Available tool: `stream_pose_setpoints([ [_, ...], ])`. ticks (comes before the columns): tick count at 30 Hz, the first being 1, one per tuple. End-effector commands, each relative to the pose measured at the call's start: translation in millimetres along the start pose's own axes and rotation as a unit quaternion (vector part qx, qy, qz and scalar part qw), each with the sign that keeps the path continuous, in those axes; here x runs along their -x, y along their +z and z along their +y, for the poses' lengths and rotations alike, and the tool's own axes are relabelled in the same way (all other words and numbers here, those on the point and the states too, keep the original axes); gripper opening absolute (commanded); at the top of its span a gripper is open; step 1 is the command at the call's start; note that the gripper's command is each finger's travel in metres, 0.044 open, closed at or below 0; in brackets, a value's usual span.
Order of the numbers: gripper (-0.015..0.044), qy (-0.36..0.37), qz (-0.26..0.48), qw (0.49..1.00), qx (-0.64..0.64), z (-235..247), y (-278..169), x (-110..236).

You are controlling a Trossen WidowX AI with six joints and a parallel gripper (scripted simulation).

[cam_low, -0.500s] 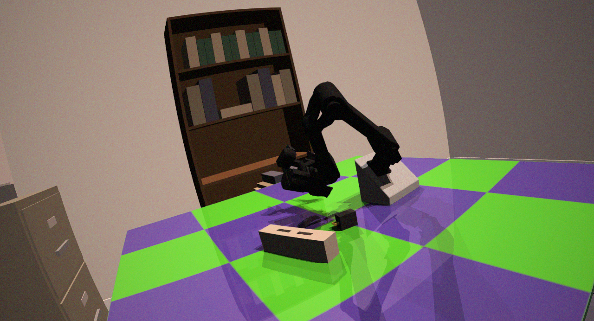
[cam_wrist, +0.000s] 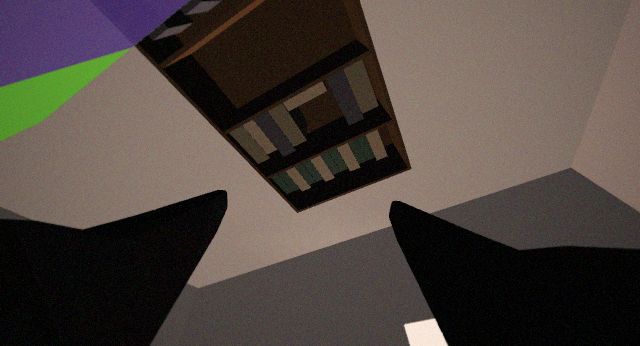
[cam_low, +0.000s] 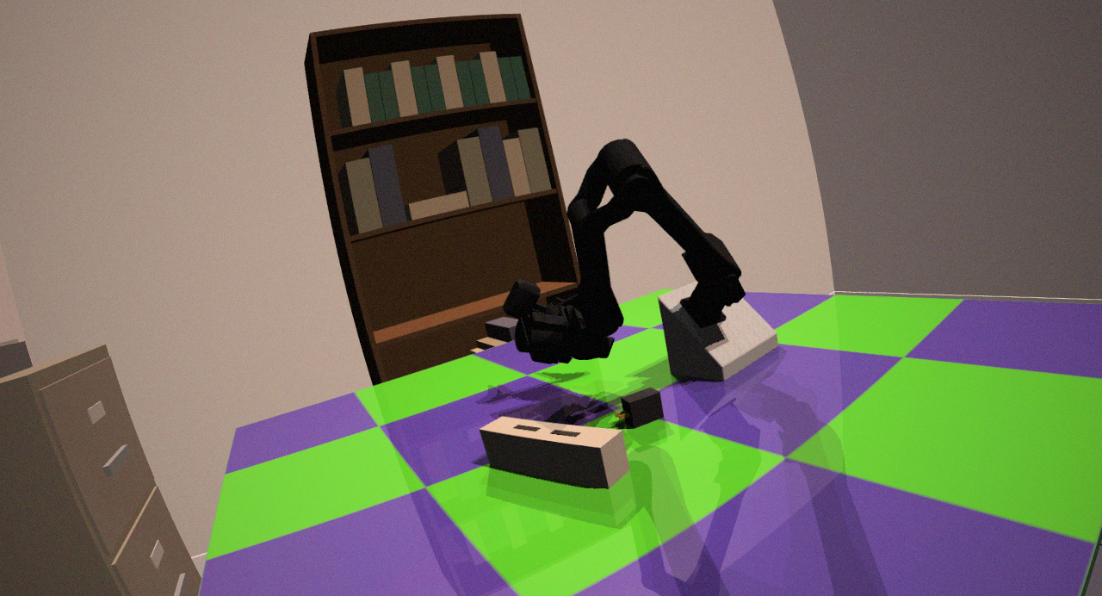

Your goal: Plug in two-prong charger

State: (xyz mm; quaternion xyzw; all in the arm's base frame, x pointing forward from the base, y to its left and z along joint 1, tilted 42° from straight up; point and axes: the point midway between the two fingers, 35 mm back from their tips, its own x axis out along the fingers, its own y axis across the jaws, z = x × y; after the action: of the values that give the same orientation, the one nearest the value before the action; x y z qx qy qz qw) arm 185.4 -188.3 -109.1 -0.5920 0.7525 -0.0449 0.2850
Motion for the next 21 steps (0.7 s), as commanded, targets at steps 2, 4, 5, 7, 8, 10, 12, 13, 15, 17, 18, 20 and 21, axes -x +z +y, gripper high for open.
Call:
stream_pose_setpoints([
  [2,0.0440,0.019,-0.059,0.998,-0.030,-8.0,14.1,4.8],
  [4,0.0440,0.029,-0.082,0.995,-0.038,-9.1,19.2,7.5],
  [5,0.0440,0.035,-0.093,0.994,-0.043,-9.6,21.6,9.0],
  [7,0.0440,0.047,-0.116,0.991,-0.052,-10.4,26.3,12.3],
  [8,0.0440,0.053,-0.126,0.989,-0.056,-10.8,28.5,14.1],
  [10,0.0440,0.067,-0.148,0.985,-0.065,-11.3,32.6,18.1],
  [12,0.0440,0.081,-0.168,0.980,-0.074,-11.7,36.4,22.5],
  [13,0.0440,0.089,-0.178,0.977,-0.078,-11.8,38.2,24.8],
  [15,0.0440,0.104,-0.198,0.971,-0.087,-12.0,41.5,29.8],
  [17,0.0440,0.120,-0.216,0.964,-0.096,-12.2,44.0,35.2],
  [18,0.0440,0.128,-0.224,0.961,-0.101,-12.3,45.1,38.0],
  [20,0.0440,0.145,-0.241,0.953,-0.110,-12.3,47.0,43.9],
  [21,0.0440,0.154,-0.249,0.949,-0.114,-12.3,47.9,47.0],
])
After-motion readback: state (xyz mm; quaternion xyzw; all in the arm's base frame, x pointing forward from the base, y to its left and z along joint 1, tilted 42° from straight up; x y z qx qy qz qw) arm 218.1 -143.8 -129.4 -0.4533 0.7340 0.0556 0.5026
